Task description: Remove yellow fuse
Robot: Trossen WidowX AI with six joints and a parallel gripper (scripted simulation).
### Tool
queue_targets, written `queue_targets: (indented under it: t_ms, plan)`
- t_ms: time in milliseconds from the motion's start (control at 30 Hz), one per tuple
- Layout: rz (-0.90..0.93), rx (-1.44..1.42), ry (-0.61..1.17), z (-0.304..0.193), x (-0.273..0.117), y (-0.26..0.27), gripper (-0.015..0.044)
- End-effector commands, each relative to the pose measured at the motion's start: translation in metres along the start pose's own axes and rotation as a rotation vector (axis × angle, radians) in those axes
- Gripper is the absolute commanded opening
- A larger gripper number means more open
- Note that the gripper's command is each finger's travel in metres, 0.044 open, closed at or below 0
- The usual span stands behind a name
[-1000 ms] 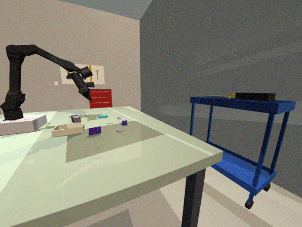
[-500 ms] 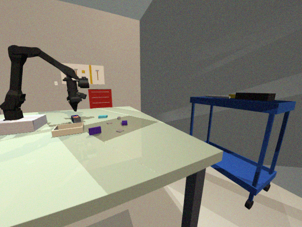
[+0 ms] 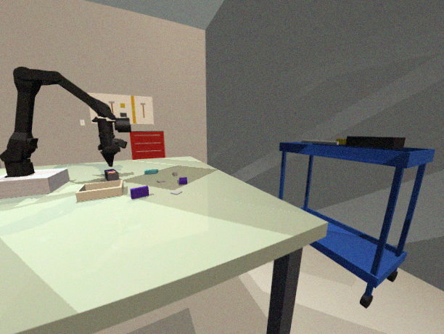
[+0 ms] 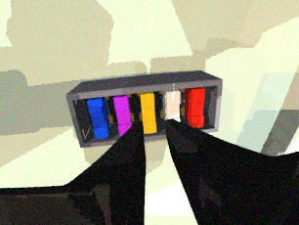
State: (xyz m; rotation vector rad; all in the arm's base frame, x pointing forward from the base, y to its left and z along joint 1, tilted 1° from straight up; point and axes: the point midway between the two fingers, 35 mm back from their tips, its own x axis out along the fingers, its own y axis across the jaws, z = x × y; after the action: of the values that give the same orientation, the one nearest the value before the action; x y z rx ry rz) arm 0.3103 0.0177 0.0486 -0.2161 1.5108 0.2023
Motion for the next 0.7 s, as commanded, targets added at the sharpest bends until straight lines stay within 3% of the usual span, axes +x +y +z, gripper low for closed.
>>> queue_targets:
  t_ms: [0,667]
  plan:
    - [0.005,-0.003,0.002,-0.001,0.004,0.001,0.0064]
    - [0.005,-0.003,0.002,-0.002,0.019,0.001,0.0064]
